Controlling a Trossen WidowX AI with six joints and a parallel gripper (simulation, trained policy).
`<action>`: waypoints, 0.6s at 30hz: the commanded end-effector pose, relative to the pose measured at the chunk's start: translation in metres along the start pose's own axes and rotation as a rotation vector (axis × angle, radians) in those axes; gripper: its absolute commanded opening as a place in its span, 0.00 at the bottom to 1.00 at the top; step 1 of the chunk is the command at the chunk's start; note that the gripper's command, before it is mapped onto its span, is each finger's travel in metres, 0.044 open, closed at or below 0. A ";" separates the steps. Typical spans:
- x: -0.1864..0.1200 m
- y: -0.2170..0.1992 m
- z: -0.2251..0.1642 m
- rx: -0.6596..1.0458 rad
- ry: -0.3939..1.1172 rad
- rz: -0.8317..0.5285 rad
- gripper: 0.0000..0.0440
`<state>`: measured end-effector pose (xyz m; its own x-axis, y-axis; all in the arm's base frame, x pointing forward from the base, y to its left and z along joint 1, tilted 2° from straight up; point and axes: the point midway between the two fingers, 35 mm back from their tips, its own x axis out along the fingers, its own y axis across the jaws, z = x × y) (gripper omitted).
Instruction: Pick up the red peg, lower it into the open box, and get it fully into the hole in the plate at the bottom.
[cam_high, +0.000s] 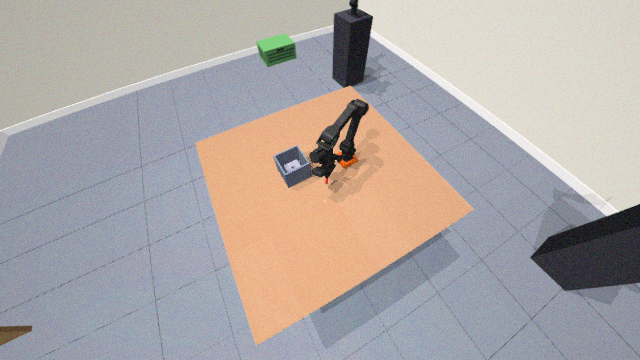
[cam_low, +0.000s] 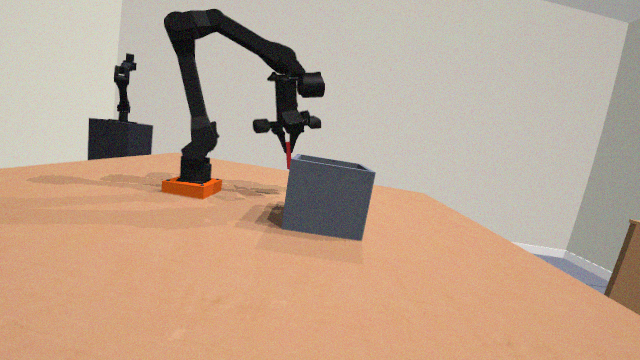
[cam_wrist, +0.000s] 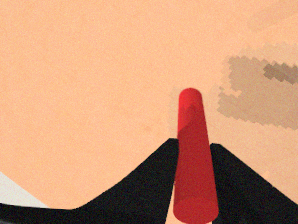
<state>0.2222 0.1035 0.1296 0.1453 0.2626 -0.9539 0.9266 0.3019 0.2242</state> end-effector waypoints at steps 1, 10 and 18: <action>-0.017 0.006 0.006 -0.017 -0.022 0.032 0.00; -0.058 0.020 0.029 -0.019 -0.098 0.108 0.00; -0.086 0.027 0.059 0.007 -0.188 0.136 0.00</action>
<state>0.2509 0.0475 0.1999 0.3182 0.1575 -0.9348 0.8953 0.2742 0.3510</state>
